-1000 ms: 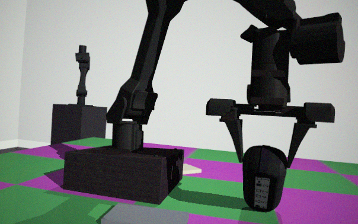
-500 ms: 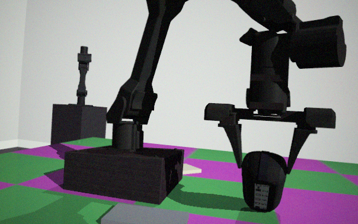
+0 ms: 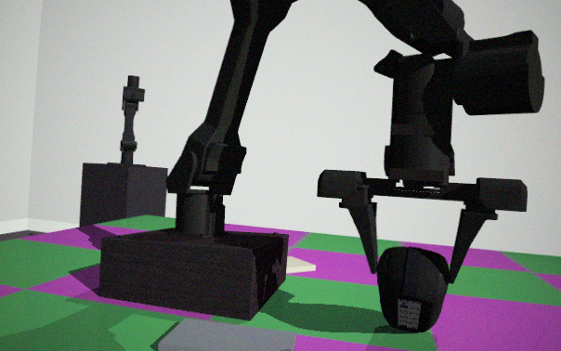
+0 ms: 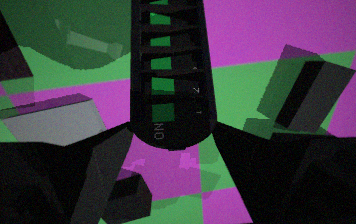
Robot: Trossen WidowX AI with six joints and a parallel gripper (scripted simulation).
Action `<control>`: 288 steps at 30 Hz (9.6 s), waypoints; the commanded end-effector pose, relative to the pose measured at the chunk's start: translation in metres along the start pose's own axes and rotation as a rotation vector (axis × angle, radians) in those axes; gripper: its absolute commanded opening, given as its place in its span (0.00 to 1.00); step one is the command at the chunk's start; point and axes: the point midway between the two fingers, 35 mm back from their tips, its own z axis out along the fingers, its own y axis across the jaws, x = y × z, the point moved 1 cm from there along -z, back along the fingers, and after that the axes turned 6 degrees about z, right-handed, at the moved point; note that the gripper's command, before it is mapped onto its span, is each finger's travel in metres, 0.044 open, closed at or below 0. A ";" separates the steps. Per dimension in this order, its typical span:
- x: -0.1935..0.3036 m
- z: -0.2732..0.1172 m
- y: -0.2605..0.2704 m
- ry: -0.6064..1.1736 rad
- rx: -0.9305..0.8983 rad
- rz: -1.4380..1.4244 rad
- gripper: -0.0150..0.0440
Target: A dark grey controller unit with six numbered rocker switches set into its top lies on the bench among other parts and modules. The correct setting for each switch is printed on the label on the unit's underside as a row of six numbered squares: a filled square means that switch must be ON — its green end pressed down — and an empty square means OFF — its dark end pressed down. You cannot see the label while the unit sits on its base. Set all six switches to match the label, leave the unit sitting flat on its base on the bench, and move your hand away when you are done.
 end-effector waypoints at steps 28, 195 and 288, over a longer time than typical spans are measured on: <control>0.010 0.025 0.001 -0.011 -0.018 -0.012 0.83; -0.030 0.027 0.052 -0.015 -0.023 -0.039 0.51; -0.008 -0.007 -0.021 0.007 -0.179 -0.033 0.47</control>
